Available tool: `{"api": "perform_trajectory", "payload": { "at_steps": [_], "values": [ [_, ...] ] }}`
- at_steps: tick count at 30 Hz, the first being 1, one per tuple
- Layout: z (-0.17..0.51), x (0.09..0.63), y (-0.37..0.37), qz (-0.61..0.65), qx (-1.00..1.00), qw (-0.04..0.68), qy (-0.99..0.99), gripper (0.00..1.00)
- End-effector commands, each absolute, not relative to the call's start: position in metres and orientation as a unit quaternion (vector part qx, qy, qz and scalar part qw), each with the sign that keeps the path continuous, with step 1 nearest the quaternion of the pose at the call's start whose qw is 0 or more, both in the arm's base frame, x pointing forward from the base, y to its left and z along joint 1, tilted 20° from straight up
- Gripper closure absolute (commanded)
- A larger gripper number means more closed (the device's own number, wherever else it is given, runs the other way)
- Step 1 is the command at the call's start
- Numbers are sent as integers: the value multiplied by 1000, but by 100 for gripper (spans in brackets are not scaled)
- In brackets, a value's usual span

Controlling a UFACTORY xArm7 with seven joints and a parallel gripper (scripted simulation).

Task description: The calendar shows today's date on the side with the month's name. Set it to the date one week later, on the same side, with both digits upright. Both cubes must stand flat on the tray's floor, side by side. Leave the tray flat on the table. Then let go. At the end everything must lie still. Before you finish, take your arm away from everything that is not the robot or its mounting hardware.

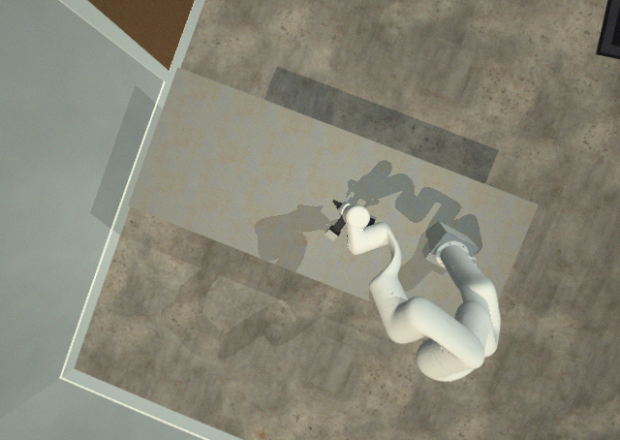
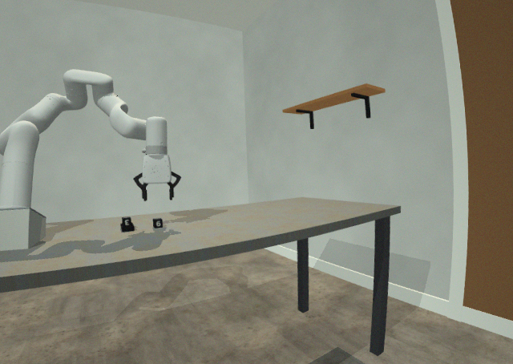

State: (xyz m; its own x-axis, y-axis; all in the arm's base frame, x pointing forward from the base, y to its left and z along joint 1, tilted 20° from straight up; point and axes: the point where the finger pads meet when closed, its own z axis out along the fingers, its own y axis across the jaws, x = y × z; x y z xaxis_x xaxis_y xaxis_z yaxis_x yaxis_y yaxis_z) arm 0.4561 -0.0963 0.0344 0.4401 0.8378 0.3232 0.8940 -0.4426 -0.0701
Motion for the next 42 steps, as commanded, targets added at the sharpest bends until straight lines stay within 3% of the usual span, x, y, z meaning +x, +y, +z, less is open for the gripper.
{"api": "perform_trajectory", "payload": {
  "at_steps": [1,11,12,42],
  "values": [
    [36,452,-96,-137,-793,102,-585,0],
    [37,449,-95,-142,-763,95,-624,0],
    [37,449,-95,-142,-763,95,-624,53],
    [37,449,-95,-142,-763,95,-624,53]
  ]
}}
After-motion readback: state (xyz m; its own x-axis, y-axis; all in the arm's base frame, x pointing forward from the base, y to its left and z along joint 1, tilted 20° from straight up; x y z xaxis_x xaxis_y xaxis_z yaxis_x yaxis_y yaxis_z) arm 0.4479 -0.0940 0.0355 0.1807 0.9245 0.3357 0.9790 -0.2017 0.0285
